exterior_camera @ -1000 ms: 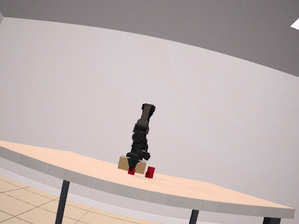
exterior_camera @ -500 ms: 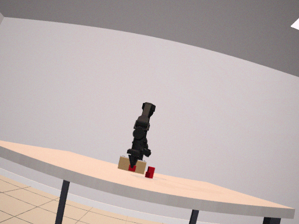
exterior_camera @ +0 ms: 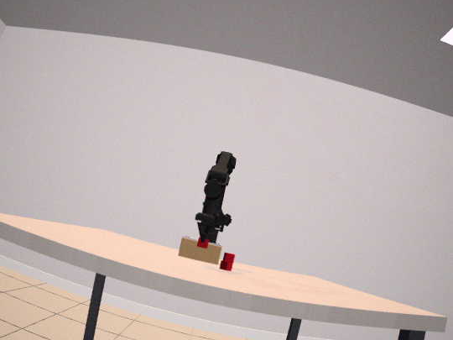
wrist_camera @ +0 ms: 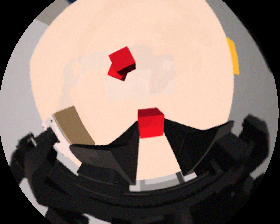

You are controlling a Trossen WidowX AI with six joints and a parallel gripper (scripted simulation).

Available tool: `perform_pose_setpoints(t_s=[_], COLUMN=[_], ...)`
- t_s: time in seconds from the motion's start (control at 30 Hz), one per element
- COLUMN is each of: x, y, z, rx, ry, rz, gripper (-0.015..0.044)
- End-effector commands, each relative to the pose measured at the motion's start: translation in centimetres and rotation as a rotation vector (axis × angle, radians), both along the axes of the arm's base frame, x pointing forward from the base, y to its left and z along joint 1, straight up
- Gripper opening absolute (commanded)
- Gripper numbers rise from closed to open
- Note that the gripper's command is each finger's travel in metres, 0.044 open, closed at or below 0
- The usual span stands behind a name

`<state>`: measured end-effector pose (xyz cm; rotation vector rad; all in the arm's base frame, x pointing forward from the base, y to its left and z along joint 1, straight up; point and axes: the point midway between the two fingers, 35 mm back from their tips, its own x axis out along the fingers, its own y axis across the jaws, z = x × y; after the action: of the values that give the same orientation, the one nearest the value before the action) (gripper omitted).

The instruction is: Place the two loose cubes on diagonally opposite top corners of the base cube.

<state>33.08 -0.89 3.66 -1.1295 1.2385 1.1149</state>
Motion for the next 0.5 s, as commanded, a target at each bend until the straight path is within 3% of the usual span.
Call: perform_pose_setpoints(t_s=[0.0,0.47], x=[0.0,-0.6], y=[-0.1,0.5], z=[1.4,4.1], rx=[-0.003,-0.001], ry=[-0.003,-0.003], rz=[0.004,-0.064], gripper=[0.0105,0.0105])
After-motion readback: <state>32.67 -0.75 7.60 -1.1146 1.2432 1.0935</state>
